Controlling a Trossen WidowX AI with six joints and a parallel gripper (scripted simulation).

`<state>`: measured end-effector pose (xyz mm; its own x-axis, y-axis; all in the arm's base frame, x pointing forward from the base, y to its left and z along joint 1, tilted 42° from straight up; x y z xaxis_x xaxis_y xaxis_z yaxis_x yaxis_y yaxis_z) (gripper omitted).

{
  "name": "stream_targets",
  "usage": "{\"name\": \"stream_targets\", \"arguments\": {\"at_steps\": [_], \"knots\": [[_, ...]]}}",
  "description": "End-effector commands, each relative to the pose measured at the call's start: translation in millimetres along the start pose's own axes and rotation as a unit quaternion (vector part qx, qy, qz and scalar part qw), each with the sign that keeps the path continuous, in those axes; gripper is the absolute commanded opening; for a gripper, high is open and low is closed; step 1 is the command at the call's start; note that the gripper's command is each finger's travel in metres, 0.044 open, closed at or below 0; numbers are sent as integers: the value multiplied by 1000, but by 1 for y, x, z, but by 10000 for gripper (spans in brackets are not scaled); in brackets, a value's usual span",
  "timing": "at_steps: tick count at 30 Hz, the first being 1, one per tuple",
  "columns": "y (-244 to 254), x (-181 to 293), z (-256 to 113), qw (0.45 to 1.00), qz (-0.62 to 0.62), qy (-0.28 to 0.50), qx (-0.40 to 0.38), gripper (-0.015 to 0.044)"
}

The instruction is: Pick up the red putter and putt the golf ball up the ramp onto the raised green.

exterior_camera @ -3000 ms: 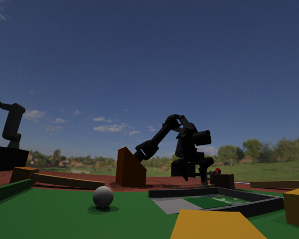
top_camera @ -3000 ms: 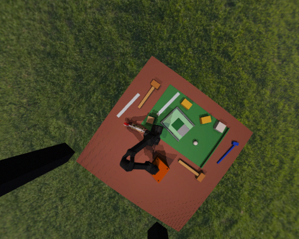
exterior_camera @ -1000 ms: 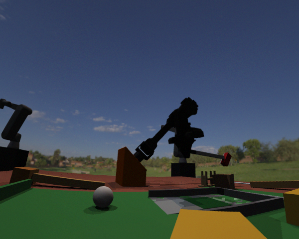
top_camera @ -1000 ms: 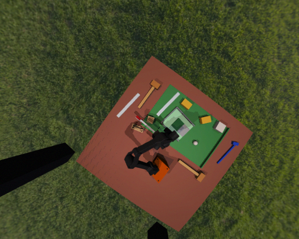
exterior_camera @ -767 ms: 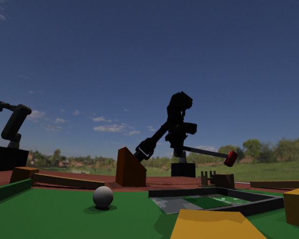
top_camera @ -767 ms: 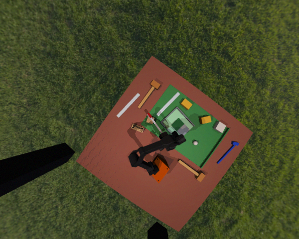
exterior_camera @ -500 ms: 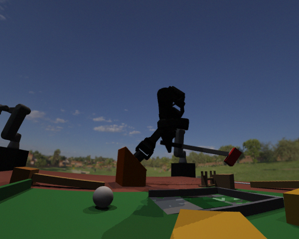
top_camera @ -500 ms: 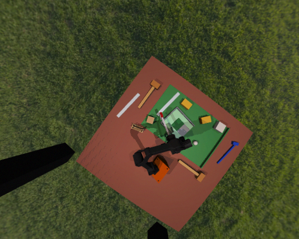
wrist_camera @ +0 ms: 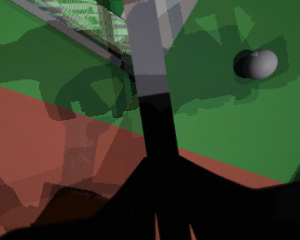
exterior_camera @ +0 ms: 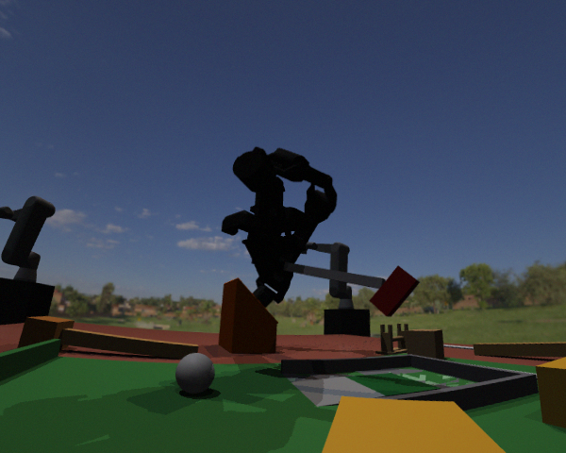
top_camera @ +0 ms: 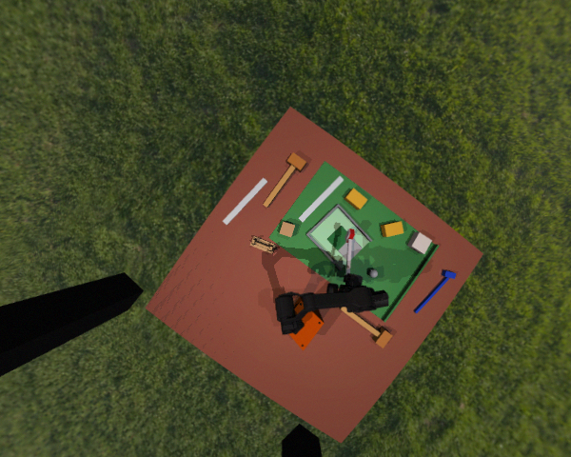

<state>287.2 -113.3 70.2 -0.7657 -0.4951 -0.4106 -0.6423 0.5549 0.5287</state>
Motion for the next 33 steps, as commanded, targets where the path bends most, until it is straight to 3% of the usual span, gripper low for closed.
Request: {"name": "stream_targets", "arguments": {"at_steps": [1,18,25,33], "knots": [[-21,24,-2,998,66,5,6,0],[-74,144,4,944,328,21,6,0],[-75,149,9,941,338,22,5,0],[-75,150,44,941,337,21,5,0]]}}
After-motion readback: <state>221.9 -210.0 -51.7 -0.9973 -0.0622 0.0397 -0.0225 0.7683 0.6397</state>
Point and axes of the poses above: the point midway between the two fingers, 35 mm back from their tips, its own z axis out along the fingers, its own y axis across the jaws, x = y × z, the point moved 7 cm from there along -z, back along the fingers, and after that the axes turned 5 degrees about -z, right-handed, at the moved point
